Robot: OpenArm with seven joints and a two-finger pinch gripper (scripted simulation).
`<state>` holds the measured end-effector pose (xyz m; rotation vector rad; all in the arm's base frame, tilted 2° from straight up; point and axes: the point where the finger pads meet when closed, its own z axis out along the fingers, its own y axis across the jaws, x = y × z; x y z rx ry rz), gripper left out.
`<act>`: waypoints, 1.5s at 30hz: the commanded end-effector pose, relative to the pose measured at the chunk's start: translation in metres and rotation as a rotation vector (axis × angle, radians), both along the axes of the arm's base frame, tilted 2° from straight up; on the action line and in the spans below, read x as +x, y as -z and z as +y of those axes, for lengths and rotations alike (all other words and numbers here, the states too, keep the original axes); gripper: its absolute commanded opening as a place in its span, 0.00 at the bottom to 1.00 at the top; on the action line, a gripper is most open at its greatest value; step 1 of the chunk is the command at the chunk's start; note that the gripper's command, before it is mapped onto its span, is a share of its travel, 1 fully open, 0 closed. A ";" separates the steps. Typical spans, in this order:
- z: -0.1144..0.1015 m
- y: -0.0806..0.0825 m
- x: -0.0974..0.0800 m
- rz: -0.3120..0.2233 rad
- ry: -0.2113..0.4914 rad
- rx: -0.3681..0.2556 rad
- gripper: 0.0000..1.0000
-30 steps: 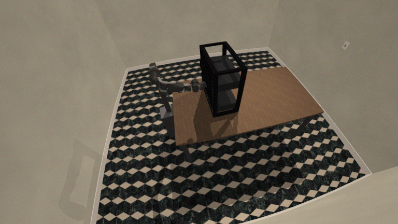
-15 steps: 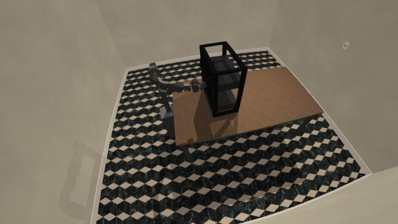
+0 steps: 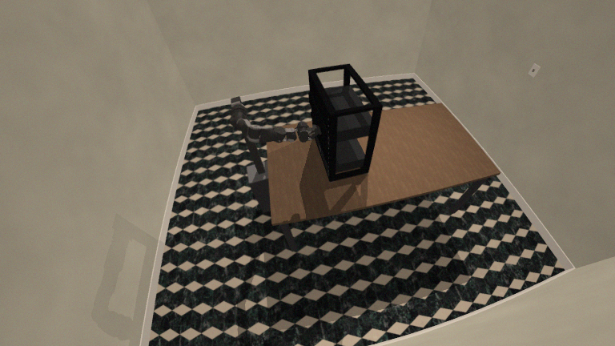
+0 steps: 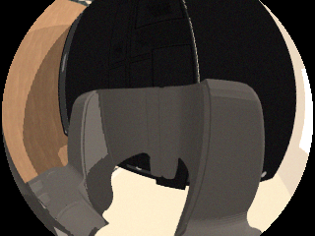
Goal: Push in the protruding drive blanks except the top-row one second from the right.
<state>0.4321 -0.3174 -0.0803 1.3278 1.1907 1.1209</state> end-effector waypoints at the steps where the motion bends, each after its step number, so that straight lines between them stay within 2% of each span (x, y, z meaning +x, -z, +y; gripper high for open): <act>1: 0.004 -0.013 0.005 -0.042 -0.011 -0.002 0.00; 45: 0.005 -0.017 0.008 -0.042 -0.011 -0.002 0.00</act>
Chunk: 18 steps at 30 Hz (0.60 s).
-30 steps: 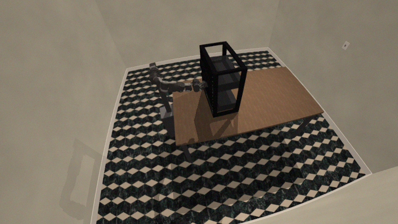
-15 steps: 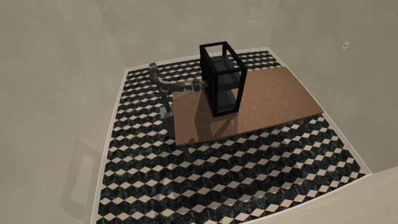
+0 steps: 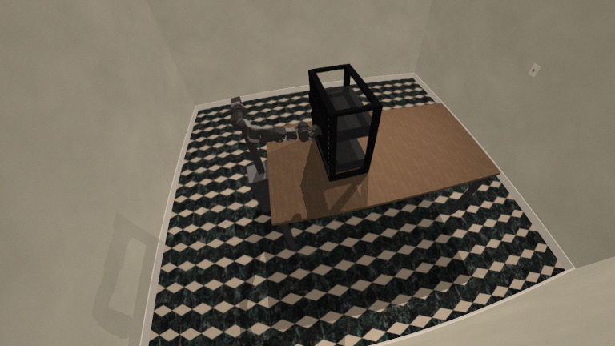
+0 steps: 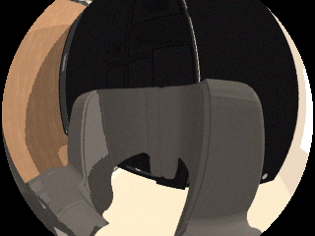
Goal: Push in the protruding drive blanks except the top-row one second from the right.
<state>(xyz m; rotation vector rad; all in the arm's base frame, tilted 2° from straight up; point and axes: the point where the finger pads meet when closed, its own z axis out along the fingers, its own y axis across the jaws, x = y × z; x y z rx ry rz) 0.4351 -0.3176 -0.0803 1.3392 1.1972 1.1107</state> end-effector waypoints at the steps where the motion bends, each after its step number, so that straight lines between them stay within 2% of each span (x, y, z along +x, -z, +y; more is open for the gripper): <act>1: 0.005 -0.017 0.005 -0.055 -0.015 -0.002 0.00; 18: 0.006 -0.020 0.009 -0.055 -0.015 -0.002 0.00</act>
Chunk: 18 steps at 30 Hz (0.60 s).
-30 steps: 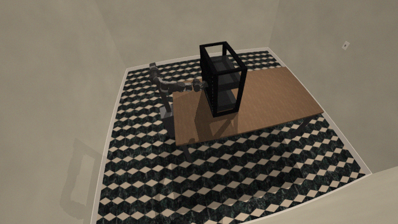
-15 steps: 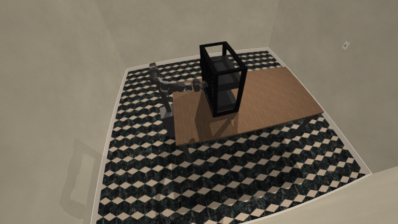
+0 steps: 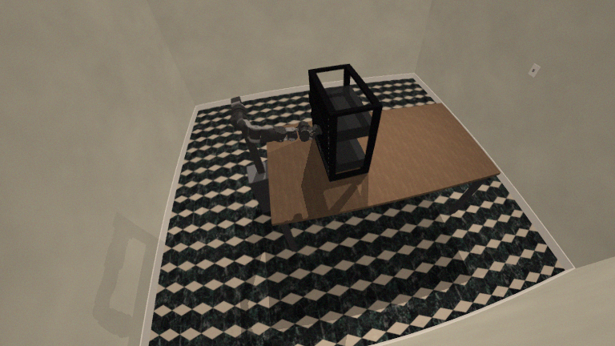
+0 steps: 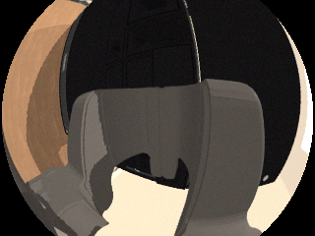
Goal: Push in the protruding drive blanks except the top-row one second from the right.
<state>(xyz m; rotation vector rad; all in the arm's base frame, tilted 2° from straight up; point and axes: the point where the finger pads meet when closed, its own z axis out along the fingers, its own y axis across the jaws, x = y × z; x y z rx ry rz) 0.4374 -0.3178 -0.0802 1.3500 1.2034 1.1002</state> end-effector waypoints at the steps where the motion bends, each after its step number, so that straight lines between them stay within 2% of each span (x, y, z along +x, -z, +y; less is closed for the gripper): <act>1: 0.006 -0.020 0.006 -0.068 -0.019 -0.002 0.00; 18: 0.006 -0.021 0.008 -0.068 -0.019 -0.002 0.00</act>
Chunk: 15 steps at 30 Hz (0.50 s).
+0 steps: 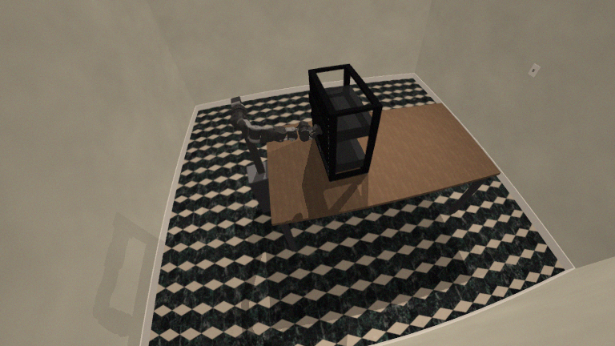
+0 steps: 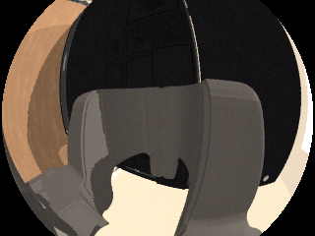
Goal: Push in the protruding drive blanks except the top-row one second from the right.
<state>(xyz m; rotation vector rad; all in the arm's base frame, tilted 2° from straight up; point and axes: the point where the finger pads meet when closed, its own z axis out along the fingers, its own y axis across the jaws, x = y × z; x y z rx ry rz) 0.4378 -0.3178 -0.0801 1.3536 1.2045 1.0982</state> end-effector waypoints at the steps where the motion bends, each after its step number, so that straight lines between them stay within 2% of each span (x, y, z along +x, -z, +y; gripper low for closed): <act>1: 0.006 -0.022 0.008 -0.072 -0.020 -0.003 0.00; 15: 0.007 -0.023 0.009 -0.072 -0.020 -0.003 0.00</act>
